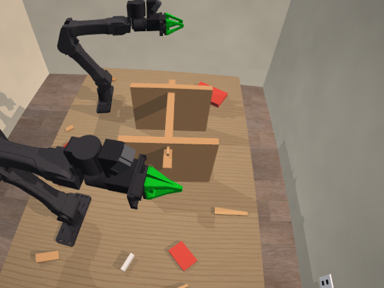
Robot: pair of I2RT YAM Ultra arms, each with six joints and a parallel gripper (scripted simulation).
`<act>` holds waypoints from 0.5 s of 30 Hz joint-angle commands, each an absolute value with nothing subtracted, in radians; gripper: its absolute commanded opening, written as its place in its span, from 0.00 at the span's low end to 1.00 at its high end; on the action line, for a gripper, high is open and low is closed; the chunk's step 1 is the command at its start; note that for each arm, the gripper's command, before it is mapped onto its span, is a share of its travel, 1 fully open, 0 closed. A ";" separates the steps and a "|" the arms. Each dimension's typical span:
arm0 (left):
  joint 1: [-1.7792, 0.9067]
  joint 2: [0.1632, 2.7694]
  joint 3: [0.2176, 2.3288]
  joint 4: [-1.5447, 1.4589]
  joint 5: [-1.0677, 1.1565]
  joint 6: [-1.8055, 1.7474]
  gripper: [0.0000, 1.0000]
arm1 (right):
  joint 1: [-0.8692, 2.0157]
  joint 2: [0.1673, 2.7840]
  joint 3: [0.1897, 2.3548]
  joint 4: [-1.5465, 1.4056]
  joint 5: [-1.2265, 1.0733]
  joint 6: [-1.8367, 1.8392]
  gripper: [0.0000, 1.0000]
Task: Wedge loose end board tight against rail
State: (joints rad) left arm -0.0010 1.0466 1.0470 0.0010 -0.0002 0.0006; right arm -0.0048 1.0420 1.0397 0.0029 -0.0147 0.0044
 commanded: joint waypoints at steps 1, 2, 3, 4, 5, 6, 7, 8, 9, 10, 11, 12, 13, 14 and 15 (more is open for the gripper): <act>0.005 1.047 1.056 0.009 -0.009 -0.005 0.42 | -0.001 1.047 1.074 0.020 -0.005 0.013 0.00; 0.001 1.045 1.054 0.007 -0.005 -0.004 0.42 | -0.002 1.042 1.073 0.020 -0.004 0.004 0.00; 0.005 1.048 1.055 0.008 -0.009 -0.005 0.42 | 0.006 1.056 1.081 0.019 -0.003 0.000 0.00; 0.005 1.048 1.054 0.007 -0.009 -0.005 0.42 | 0.005 1.061 1.082 0.019 -0.002 -0.004 0.00; 0.005 1.048 1.053 0.007 -0.009 -0.005 0.42 | 0.000 1.047 1.080 0.015 -0.001 -0.004 0.00; 0.005 1.048 1.053 0.006 -0.009 -0.005 0.42 | 0.001 1.034 1.075 0.010 0.000 -0.005 0.00; 0.005 1.048 1.052 0.006 -0.009 -0.005 0.42 | 0.003 1.029 1.082 0.005 0.001 -0.005 0.00; 0.005 1.048 1.051 0.005 -0.009 -0.005 0.42 | 0.005 1.029 1.083 0.000 0.001 -0.005 0.00; 0.005 1.048 1.050 0.005 -0.009 -0.005 0.42 | 0.007 1.030 1.079 0.004 0.002 -0.006 0.00; 0.005 1.049 1.050 0.004 -0.009 -0.005 0.42 | 0.008 1.030 1.081 0.006 0.002 -0.006 0.00; 0.005 1.049 1.049 0.004 -0.009 -0.005 0.42 | 0.005 1.031 1.082 0.003 0.003 -0.006 0.00; 0.005 1.049 1.048 0.003 -0.009 -0.005 0.42 | 0.000 1.032 1.080 -0.001 0.004 -0.007 0.00; 0.005 1.049 1.047 0.003 -0.009 -0.005 0.42 | 0.000 1.032 1.082 -0.002 0.004 -0.007 0.00; 0.005 1.049 1.047 0.002 -0.009 -0.005 0.42 | 0.000 1.033 1.081 -0.002 0.004 -0.007 0.00; 0.005 1.049 1.046 0.002 -0.009 -0.005 0.42 | 0.001 1.033 1.082 0.000 0.004 -0.007 0.00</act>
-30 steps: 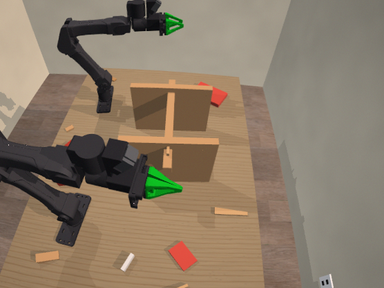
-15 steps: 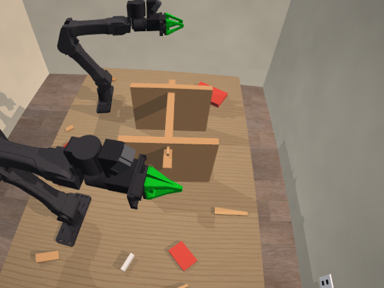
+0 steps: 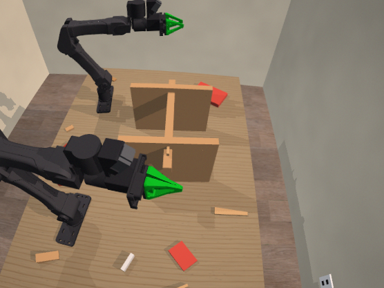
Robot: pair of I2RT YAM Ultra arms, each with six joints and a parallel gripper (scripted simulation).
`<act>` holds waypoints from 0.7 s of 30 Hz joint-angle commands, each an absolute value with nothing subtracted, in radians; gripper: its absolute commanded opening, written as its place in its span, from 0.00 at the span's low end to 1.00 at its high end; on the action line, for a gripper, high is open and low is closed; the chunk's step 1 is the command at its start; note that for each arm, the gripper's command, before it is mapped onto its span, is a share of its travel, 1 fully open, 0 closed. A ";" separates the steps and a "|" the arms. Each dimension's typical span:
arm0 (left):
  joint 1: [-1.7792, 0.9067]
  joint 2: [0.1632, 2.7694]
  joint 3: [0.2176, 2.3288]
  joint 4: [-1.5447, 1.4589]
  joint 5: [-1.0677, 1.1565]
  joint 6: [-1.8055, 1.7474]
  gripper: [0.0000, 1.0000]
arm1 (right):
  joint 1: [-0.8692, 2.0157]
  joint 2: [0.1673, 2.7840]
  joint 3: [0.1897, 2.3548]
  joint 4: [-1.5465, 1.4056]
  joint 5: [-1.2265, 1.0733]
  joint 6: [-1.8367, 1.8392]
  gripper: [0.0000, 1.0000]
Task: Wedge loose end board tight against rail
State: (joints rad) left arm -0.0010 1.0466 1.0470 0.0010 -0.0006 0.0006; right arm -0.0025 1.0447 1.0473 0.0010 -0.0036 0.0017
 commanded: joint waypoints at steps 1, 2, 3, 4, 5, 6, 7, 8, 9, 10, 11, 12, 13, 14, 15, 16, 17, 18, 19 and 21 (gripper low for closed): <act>0.005 1.049 1.045 0.001 -0.009 -0.005 0.42 | 0.002 1.034 1.083 0.000 0.004 -0.007 0.00; 0.005 1.049 1.045 0.001 -0.009 -0.005 0.42 | 0.002 1.034 1.083 0.000 0.004 -0.007 0.00; 0.005 1.049 1.045 0.001 -0.009 -0.005 0.42 | 0.002 1.034 1.083 0.000 0.004 -0.007 0.00; 0.001 1.046 1.050 0.004 -0.005 -0.004 0.42 | 0.000 1.039 1.076 0.004 0.003 -0.004 0.00; 0.005 1.049 1.044 0.000 -0.009 -0.005 0.42 | 0.003 1.035 1.083 0.002 0.004 -0.007 0.00; 0.005 1.050 1.043 0.000 -0.009 -0.005 0.42 | 0.004 1.036 1.083 0.000 0.004 -0.007 0.00; 0.005 1.050 1.042 -0.001 -0.009 -0.005 0.42 | 0.005 1.036 1.083 -0.001 0.004 -0.007 0.00; 0.005 1.050 1.041 -0.001 -0.009 -0.005 0.42 | 0.005 1.037 1.083 0.000 0.003 -0.007 0.00; 0.005 1.050 1.041 -0.002 -0.009 -0.005 0.42 | 0.006 1.038 1.083 -0.001 0.003 -0.007 0.00; 0.005 1.050 1.040 -0.002 -0.009 -0.005 0.42 | 0.007 1.038 1.082 -0.002 0.003 -0.007 0.00; 0.005 1.050 1.039 -0.003 -0.009 -0.005 0.42 | 0.007 1.039 1.082 -0.001 0.003 -0.007 0.00; 0.005 1.050 1.038 -0.003 -0.009 -0.005 0.42 | 0.008 1.039 1.082 0.000 0.003 -0.007 0.00; 0.006 1.050 1.038 -0.004 -0.009 -0.005 0.42 | 0.009 1.040 1.082 -0.001 0.003 -0.007 0.00; 0.006 1.050 1.037 -0.004 -0.009 -0.005 0.42 | 0.009 1.040 1.082 -0.001 0.003 -0.007 0.00; 0.006 1.050 1.036 -0.004 -0.009 -0.005 0.42 | 0.004 1.041 1.082 -0.002 0.002 -0.008 0.00; 0.006 1.051 1.035 -0.003 -0.009 -0.005 0.42 | 0.000 1.042 1.081 -0.002 0.002 -0.007 0.00; 0.006 1.051 1.050 -0.004 -0.009 -0.005 0.42 | 0.000 1.042 1.081 -0.001 0.001 -0.007 0.00; 0.006 1.051 1.056 0.005 -0.009 -0.005 0.42 | -0.001 1.043 1.081 0.000 0.001 -0.007 0.00; 0.006 1.051 1.056 0.005 -0.009 -0.005 0.42 | -0.001 1.043 1.081 0.000 0.001 -0.007 0.00; 0.002 1.047 1.053 0.008 -0.005 -0.004 0.42 | -0.001 1.043 1.081 0.000 0.001 -0.007 0.00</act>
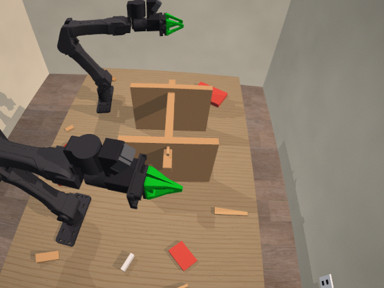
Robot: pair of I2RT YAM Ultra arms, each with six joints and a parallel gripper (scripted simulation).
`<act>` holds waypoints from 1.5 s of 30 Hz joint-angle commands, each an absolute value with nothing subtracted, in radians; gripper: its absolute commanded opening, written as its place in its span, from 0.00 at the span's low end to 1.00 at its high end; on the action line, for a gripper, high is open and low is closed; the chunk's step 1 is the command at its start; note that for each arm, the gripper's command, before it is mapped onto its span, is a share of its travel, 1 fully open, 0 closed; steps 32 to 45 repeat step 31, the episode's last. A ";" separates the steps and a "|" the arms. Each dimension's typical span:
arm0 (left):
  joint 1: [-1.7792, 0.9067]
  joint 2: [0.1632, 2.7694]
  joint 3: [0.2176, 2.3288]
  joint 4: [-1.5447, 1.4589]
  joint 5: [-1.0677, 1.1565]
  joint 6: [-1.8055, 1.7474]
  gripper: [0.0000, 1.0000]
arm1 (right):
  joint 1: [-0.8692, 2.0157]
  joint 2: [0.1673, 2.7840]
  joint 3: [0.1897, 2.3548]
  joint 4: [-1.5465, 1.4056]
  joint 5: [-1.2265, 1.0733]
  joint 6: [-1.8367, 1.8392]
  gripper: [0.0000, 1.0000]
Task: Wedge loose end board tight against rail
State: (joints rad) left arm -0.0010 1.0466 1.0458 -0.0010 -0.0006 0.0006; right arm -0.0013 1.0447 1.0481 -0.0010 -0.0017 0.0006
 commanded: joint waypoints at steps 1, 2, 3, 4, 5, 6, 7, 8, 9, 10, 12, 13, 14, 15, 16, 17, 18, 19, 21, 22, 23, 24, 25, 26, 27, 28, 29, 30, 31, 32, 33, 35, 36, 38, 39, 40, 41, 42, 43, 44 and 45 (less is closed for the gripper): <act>0.006 1.052 1.059 0.014 -0.009 -0.005 0.42 | -0.001 1.044 1.080 -0.001 0.001 -0.007 0.00; 0.006 1.051 1.060 0.015 -0.009 -0.005 0.42 | -0.002 1.045 1.080 -0.001 0.001 -0.007 0.00; 0.006 1.052 1.061 0.015 -0.009 -0.005 0.42 | -0.002 1.045 1.080 -0.002 0.001 -0.007 0.00; 0.006 1.052 1.063 0.012 -0.009 -0.005 0.42 | -0.002 1.046 1.080 -0.002 0.000 -0.007 0.00; 0.006 1.052 1.064 0.010 -0.009 -0.005 0.42 | -0.003 1.046 1.080 -0.001 0.000 -0.007 0.00; 0.006 1.052 1.065 0.011 -0.009 -0.005 0.42 | -0.003 1.047 1.076 -0.001 0.000 -0.007 0.00; 0.006 1.052 1.066 0.011 -0.009 -0.005 0.42 | -0.003 1.048 1.073 -0.001 0.000 -0.007 0.00; 0.006 1.052 1.068 0.011 -0.009 -0.005 0.42 | -0.004 1.049 1.069 -0.002 0.000 -0.007 0.00; 0.006 1.052 1.069 0.012 -0.009 -0.005 0.42 | -0.004 1.050 1.065 -0.002 -0.001 -0.007 0.00; 0.006 1.052 1.070 0.012 -0.009 -0.005 0.42 | -0.004 1.050 1.062 -0.002 -0.001 -0.007 0.00; 0.006 1.052 1.073 0.013 -0.009 -0.005 0.42 | -0.005 1.051 1.054 -0.001 -0.001 -0.007 0.00; 0.006 1.052 1.074 0.013 -0.009 -0.005 0.42 | -0.005 1.052 1.051 -0.002 -0.001 -0.007 0.00; 0.006 1.052 1.074 0.013 -0.009 -0.005 0.42 | -0.005 1.052 1.051 -0.002 -0.001 -0.007 0.00; 0.006 1.052 1.074 0.013 -0.009 -0.005 0.42 | -0.005 1.052 1.051 -0.002 -0.001 -0.007 0.00; 0.006 1.052 1.074 0.013 -0.009 -0.005 0.42 | -0.005 1.052 1.051 -0.002 -0.001 -0.007 0.00; 0.002 1.047 1.059 0.009 -0.005 -0.004 0.42 | -0.003 1.045 1.053 0.001 -0.002 -0.004 0.00; 0.002 1.047 1.059 0.009 -0.005 -0.004 0.42 | -0.003 1.045 1.053 0.001 -0.002 -0.004 0.00; 0.002 1.047 1.059 0.009 -0.005 -0.004 0.42 | -0.003 1.045 1.053 0.001 -0.002 -0.004 0.00; 0.002 1.047 1.059 0.009 -0.005 -0.004 0.42 | -0.003 1.045 1.053 0.001 -0.002 -0.004 0.00; 0.002 1.047 1.059 0.009 -0.005 -0.004 0.42 | -0.003 1.045 1.053 0.001 -0.002 -0.004 0.00; 0.002 1.047 1.059 0.009 -0.005 -0.004 0.42 | -0.003 1.045 1.053 0.001 -0.002 -0.004 0.00; 0.002 1.047 1.059 0.009 -0.005 -0.004 0.42 | -0.003 1.045 1.053 0.001 -0.002 -0.004 0.00; 0.002 1.047 1.059 0.009 -0.005 -0.004 0.42 | -0.003 1.045 1.053 0.001 -0.002 -0.004 0.00; 0.002 1.047 1.059 0.009 -0.005 -0.004 0.42 | -0.003 1.045 1.053 0.001 -0.002 -0.004 0.00; 0.002 1.047 1.059 0.009 -0.005 -0.004 0.42 | -0.003 1.045 1.053 0.001 -0.002 -0.004 0.00; 0.002 1.047 1.059 0.009 -0.005 -0.004 0.42 | -0.003 1.045 1.053 0.001 -0.002 -0.004 0.00; 0.002 1.047 1.059 0.009 -0.005 -0.004 0.42 | -0.003 1.045 1.053 0.001 -0.002 -0.004 0.00; 0.002 1.047 1.059 0.009 -0.005 -0.004 0.42 | -0.003 1.045 1.053 0.001 -0.002 -0.004 0.00; 0.002 1.047 1.059 0.009 -0.005 -0.004 0.42 | -0.003 1.045 1.053 0.001 -0.002 -0.004 0.00; 0.002 1.047 1.059 0.009 -0.005 -0.004 0.42 | -0.003 1.045 1.053 0.001 -0.002 -0.004 0.00; 0.002 1.047 1.059 0.009 -0.005 -0.004 0.42 | -0.003 1.045 1.053 0.001 -0.002 -0.004 0.00; 0.002 1.047 1.059 0.009 -0.005 -0.004 0.42 | -0.003 1.045 1.053 0.001 -0.002 -0.004 0.00; 0.002 1.047 1.059 0.009 -0.005 -0.004 0.42 | -0.003 1.045 1.053 0.001 -0.002 -0.004 0.00; 0.002 1.047 1.059 0.009 -0.005 -0.004 0.42 | -0.003 1.045 1.053 0.001 -0.002 -0.004 0.00; 0.002 1.047 1.059 0.009 -0.005 -0.004 0.42 | -0.003 1.045 1.053 0.001 -0.002 -0.004 0.00; 0.002 1.047 1.059 0.009 -0.005 -0.004 0.42 | -0.003 1.045 1.053 0.001 -0.002 -0.004 0.00; 0.002 1.047 1.059 0.009 -0.005 -0.004 0.42 | -0.003 1.045 1.053 0.001 -0.002 -0.004 0.00; 0.002 1.047 1.059 0.009 -0.005 -0.004 0.42 | -0.003 1.045 1.053 0.001 -0.002 -0.004 0.00; 0.002 1.047 1.059 0.009 -0.005 -0.004 0.42 | -0.003 1.045 1.053 0.001 -0.002 -0.004 0.00; 0.002 1.047 1.059 0.009 -0.005 -0.004 0.42 | -0.003 1.045 1.053 0.001 -0.002 -0.004 0.00; 0.002 1.047 1.059 0.009 -0.005 -0.004 0.42 | -0.003 1.045 1.053 0.001 -0.002 -0.004 0.00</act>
